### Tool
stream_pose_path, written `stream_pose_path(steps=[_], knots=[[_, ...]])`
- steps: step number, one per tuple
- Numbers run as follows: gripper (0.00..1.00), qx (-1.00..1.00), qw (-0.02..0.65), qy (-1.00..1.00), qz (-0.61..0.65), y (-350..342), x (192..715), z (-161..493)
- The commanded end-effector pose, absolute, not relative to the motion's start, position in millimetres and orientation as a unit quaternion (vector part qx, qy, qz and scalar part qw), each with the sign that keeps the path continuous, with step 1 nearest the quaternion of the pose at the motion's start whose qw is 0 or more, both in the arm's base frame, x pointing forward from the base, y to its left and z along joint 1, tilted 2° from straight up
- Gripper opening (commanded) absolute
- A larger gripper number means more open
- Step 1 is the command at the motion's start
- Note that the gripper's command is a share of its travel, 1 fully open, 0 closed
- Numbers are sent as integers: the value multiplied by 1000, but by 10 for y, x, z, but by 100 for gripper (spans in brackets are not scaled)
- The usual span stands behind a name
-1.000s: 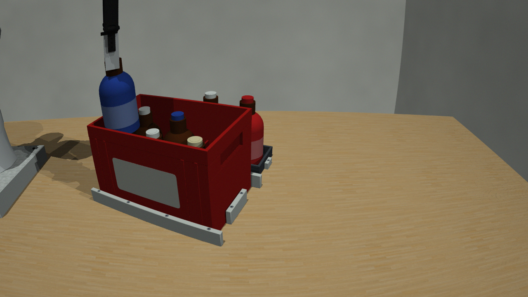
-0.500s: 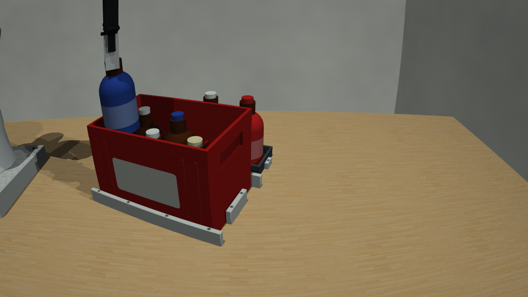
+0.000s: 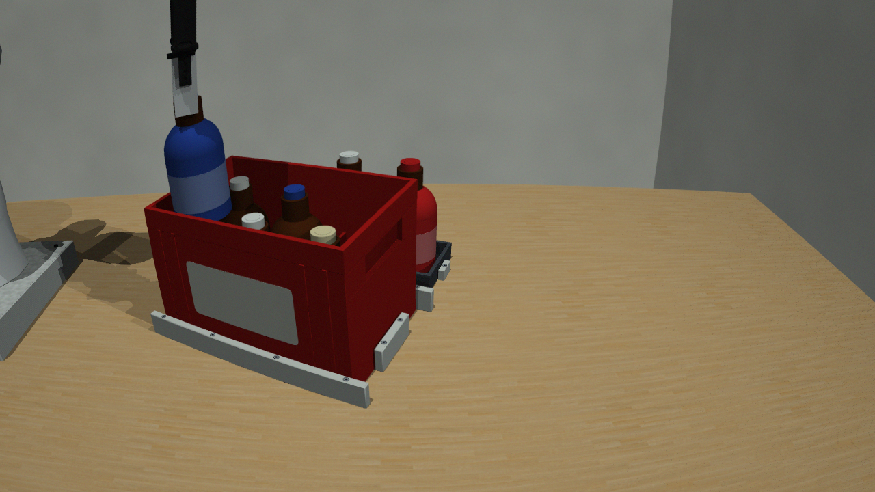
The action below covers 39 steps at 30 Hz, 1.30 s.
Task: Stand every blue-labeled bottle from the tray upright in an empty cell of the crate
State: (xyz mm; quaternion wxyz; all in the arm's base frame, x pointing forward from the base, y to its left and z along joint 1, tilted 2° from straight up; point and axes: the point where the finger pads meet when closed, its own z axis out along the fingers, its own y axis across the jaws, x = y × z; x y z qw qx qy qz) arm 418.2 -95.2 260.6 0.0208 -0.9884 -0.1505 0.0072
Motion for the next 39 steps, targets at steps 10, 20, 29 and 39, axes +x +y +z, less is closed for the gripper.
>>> stream_pose_path(steps=[10,20,29,39], knots=[[0,-988,18,-152,2,-966,4211,2631],[0,-988,18,-152,2,-965,4211,2610],[0,-988,18,-152,2,-963,4211,2552],[0,-988,18,-152,2,-958,4210,2464]])
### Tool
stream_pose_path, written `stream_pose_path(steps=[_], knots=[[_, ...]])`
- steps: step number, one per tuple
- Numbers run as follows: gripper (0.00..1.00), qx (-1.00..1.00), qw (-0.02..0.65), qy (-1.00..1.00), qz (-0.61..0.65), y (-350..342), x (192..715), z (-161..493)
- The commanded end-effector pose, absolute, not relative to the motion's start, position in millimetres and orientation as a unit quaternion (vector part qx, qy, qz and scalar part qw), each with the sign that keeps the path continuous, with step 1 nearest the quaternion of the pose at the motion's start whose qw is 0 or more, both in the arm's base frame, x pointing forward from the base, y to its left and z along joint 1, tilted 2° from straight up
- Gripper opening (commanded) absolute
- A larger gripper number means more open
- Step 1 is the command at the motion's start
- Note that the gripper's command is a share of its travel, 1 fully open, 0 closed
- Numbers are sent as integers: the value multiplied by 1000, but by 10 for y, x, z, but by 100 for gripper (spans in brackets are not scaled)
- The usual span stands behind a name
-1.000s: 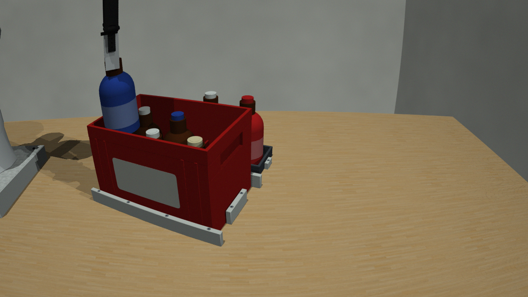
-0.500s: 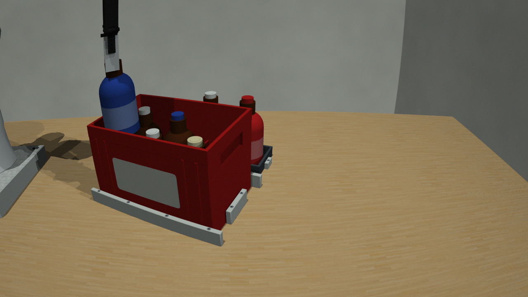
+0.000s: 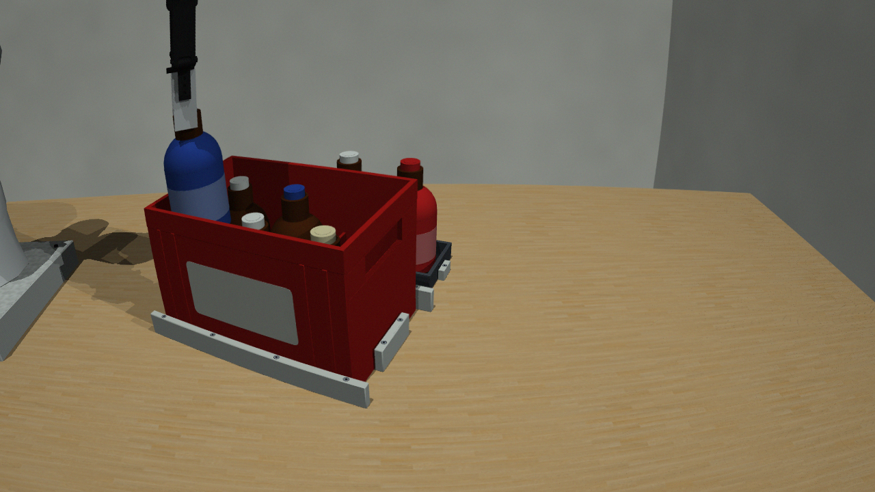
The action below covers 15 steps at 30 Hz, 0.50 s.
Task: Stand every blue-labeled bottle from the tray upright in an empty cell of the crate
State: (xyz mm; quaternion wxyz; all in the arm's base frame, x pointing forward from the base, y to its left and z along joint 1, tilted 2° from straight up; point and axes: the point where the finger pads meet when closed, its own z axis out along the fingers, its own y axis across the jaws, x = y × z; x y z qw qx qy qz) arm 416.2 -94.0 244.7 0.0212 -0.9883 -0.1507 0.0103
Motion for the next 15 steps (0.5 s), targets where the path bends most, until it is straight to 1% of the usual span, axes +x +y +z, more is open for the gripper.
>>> stream_pose_path(steps=[1,15], knots=[[0,-988,18,-152,2,-958,4210,2451],[0,-988,18,-152,2,-951,4209,2301]])
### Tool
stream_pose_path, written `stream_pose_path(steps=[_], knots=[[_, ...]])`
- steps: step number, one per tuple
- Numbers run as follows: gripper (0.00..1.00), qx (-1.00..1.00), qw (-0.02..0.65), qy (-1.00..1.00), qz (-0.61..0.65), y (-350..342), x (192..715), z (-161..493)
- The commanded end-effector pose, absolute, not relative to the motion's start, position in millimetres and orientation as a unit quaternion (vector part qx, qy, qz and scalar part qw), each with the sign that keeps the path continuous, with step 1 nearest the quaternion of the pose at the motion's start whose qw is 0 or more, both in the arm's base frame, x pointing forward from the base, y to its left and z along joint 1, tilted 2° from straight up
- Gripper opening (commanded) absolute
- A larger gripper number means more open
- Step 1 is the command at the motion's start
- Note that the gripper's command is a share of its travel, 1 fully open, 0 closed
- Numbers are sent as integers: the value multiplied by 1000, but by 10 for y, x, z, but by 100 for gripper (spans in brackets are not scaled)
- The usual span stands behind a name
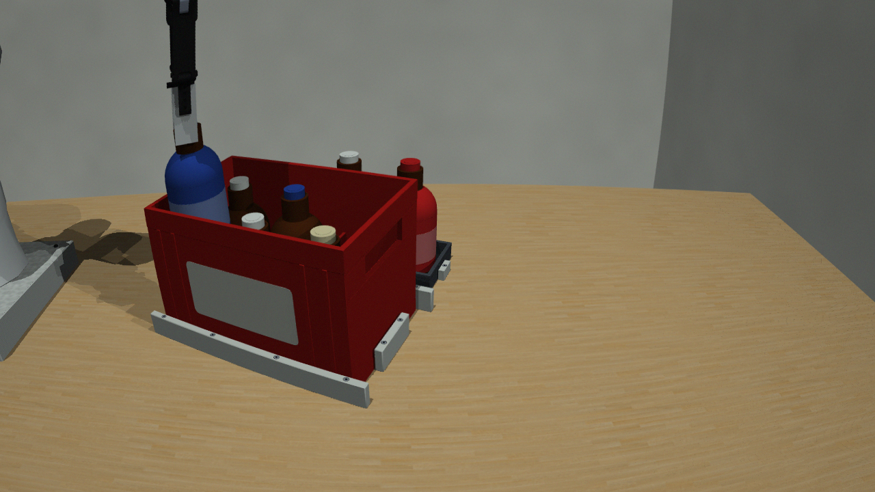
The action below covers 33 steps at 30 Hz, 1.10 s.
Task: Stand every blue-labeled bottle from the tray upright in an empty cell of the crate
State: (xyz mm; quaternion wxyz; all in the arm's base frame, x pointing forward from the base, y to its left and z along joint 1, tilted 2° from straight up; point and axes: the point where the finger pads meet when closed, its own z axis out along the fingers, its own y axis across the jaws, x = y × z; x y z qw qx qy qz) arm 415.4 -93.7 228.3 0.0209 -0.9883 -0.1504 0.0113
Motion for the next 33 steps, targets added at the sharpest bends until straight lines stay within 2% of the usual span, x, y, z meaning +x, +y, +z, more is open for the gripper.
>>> stream_pose_path(steps=[1,33], knots=[[0,-988,18,-152,2,-951,4209,2301],[0,-988,18,-152,2,-947,4209,2232]])
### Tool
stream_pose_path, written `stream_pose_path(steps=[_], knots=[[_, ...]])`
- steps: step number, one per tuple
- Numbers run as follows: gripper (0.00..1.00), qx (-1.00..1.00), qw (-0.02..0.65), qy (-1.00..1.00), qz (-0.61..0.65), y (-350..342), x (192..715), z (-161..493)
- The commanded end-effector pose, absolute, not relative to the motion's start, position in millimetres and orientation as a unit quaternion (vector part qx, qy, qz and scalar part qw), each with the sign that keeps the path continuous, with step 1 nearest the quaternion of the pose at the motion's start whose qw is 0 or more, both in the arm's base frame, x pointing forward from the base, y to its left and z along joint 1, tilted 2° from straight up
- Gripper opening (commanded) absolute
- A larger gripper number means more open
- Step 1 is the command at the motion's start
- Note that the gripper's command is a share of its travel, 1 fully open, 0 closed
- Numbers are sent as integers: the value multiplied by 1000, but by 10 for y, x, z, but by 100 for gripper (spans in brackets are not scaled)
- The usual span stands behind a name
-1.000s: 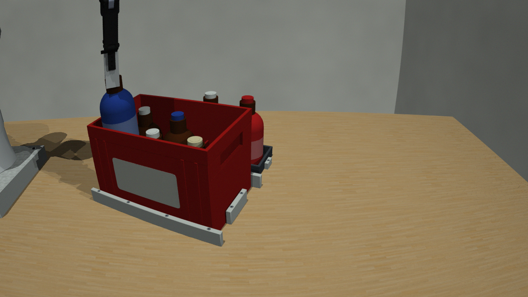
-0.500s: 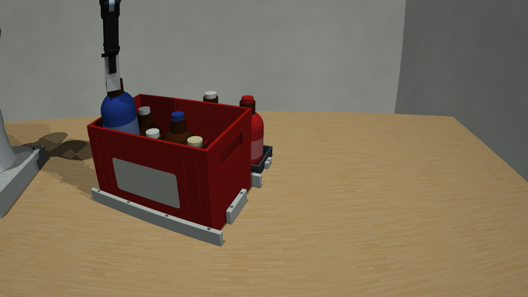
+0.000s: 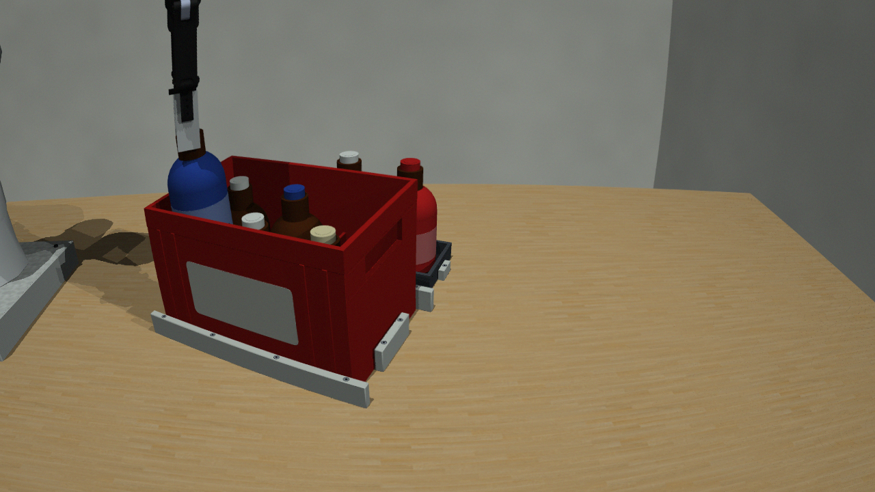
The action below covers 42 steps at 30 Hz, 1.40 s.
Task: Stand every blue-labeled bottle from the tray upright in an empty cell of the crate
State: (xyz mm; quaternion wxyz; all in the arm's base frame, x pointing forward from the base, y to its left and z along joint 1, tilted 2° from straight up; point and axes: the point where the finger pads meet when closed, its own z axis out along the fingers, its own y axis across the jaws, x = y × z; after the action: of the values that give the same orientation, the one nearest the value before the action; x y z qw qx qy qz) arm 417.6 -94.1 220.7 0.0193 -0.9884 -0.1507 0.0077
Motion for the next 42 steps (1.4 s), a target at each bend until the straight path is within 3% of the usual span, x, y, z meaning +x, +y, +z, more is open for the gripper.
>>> stream_pose_path(steps=[1,42], knots=[[0,-988,18,-152,2,-947,4209,2232],[0,-988,18,-152,2,-943,4209,2169]])
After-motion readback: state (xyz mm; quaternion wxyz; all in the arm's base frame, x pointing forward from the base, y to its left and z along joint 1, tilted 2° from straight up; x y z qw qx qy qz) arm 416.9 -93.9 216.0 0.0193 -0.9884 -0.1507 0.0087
